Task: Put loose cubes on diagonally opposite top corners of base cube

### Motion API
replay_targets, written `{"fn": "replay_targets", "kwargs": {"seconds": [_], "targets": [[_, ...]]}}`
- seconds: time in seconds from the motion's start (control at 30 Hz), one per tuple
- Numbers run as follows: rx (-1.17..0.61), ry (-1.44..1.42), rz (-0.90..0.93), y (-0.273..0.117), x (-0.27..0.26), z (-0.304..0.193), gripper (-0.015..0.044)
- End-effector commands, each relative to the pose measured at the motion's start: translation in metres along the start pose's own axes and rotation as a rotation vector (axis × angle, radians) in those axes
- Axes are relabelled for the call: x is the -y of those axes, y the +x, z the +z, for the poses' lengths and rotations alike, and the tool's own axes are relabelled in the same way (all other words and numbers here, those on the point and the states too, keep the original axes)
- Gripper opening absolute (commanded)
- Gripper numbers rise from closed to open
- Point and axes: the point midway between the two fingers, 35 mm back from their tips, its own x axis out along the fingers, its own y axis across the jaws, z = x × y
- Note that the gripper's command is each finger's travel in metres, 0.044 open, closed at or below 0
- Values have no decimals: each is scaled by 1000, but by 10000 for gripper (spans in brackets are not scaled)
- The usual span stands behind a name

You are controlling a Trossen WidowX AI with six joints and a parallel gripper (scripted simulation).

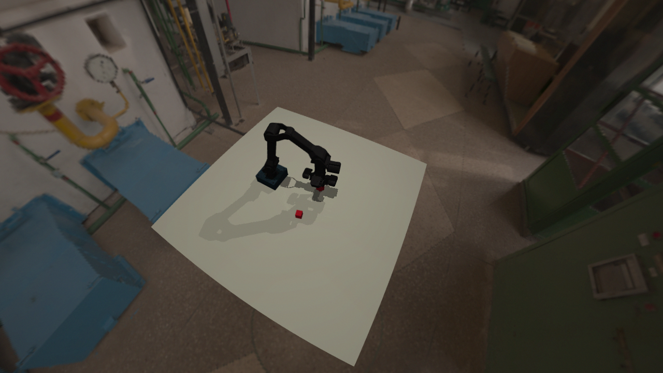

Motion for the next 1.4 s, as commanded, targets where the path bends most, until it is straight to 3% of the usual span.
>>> {"fn": "replay_targets", "kwargs": {"seconds": [0.0, 1.37], "targets": [[-3, 0, -5, 2, 1, -1, 205], [0, 0, 0, -31, 0, 0, 205]]}}
